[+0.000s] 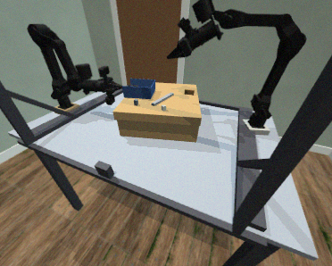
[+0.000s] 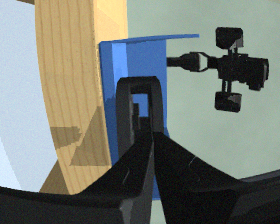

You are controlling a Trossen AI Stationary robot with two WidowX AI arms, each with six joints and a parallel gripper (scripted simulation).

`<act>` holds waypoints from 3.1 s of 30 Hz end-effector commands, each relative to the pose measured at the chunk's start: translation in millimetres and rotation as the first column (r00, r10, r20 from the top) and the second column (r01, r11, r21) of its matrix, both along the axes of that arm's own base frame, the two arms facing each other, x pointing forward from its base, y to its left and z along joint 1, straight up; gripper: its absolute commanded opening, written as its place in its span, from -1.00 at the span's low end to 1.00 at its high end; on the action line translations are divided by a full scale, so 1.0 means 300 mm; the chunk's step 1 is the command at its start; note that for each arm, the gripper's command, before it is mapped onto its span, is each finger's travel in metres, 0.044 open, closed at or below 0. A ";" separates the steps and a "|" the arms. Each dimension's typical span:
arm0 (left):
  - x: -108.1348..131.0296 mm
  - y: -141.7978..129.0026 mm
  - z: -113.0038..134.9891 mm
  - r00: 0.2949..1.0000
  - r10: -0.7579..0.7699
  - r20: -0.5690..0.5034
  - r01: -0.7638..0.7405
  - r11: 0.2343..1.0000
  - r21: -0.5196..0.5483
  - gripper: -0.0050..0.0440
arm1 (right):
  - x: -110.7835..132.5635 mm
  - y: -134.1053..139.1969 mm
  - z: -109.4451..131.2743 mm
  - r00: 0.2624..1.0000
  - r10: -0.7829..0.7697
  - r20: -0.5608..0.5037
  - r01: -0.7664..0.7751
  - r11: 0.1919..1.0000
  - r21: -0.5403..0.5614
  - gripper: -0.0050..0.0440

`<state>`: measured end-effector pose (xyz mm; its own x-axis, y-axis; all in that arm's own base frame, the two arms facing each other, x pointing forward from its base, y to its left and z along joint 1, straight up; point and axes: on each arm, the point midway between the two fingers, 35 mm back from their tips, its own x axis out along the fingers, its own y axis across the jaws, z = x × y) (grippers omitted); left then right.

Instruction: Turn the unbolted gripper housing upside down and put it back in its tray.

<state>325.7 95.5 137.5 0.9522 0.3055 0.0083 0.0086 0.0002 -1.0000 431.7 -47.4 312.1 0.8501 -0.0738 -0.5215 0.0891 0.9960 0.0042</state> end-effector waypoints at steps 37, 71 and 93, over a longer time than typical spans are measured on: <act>0.047 0.014 0.011 1.000 -0.002 0.009 0.002 1.000 0.003 -0.80 | -0.011 0.001 0.045 1.000 0.000 0.030 0.000 1.000 -0.008 0.99; 0.082 0.023 0.012 1.000 -0.002 0.009 0.002 1.000 0.003 -0.80 | -0.011 0.001 0.045 1.000 0.000 0.030 0.000 1.000 -0.008 0.99; 0.106 0.028 0.013 1.000 -0.002 0.010 0.002 1.000 0.003 -0.80 | -0.011 0.001 0.045 1.000 0.000 0.030 0.000 1.000 -0.008 0.99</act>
